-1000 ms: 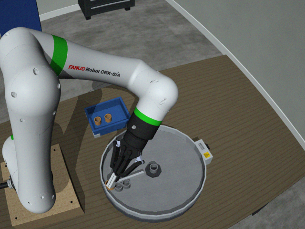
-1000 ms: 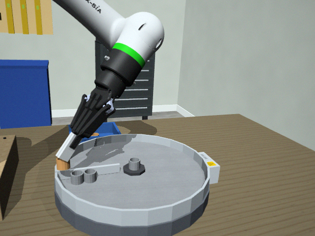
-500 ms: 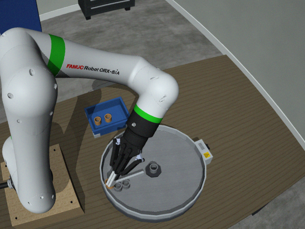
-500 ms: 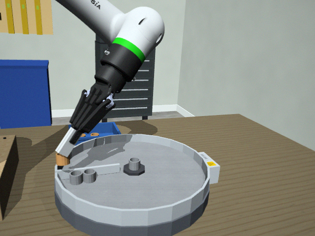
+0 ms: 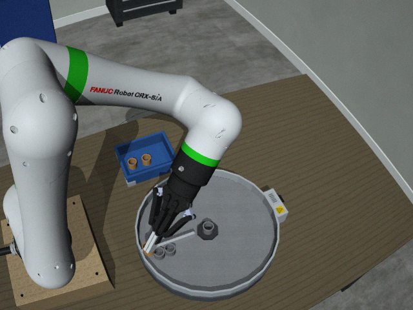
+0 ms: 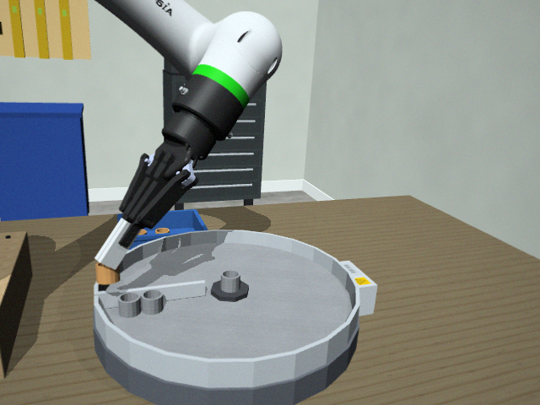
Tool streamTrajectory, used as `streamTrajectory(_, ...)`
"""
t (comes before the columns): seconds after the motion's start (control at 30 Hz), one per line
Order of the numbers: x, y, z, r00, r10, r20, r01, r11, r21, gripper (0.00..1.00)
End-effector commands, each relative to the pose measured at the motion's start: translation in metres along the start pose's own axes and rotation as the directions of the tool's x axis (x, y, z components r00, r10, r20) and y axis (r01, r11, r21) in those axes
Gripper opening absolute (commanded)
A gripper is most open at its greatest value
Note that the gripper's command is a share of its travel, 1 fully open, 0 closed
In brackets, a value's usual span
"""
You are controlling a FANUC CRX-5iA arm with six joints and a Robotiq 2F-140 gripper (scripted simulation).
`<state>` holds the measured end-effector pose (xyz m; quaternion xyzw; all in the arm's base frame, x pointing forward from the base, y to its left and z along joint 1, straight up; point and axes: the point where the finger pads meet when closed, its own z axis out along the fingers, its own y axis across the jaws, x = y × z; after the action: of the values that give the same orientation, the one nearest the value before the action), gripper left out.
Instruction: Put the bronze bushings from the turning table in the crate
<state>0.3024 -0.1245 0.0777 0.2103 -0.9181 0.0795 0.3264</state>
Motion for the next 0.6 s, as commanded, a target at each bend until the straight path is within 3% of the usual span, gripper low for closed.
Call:
streamTrajectory(0.0,0.0,-0.0001,-0.0002,1.0,0.0,0.0,0.0,1.0,0.0,0.0)
streamTrajectory(0.57,-0.0022,0.0025,-0.002,1.0,0.0,0.0,0.0,1.0,0.0,0.0)
